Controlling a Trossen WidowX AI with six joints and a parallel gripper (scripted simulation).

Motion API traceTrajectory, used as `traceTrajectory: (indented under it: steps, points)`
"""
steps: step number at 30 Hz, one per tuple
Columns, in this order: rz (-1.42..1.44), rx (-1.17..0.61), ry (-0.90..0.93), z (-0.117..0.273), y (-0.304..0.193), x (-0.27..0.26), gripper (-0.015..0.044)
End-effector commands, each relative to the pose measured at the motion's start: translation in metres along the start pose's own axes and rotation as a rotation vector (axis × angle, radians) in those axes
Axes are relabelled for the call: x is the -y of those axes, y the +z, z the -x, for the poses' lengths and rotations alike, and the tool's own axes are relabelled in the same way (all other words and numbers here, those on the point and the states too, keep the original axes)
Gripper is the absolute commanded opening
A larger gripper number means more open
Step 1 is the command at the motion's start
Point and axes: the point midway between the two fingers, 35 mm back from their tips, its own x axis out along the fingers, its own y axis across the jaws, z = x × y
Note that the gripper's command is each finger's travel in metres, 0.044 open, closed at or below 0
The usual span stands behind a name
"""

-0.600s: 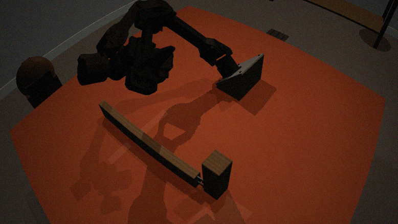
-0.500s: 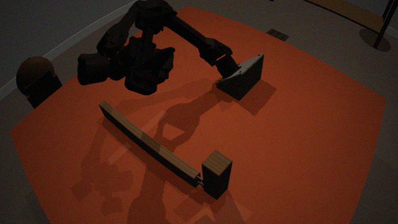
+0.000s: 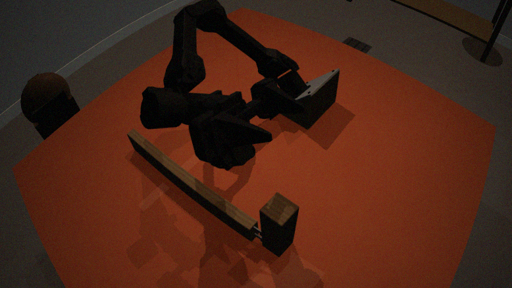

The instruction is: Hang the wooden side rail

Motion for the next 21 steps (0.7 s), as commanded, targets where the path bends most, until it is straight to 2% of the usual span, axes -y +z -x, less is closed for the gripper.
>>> traceTrajectory:
  steps: [1,11,21]
  points:
    - [0.295,0.129,0.045,-0.016,0.036,0.010,0.0440]
    - [1.020,0.498,0.038,-0.026,0.114,0.042,0.0440]
    - [1.662,0.911,-0.180,-0.001,0.165,0.084,0.0440]
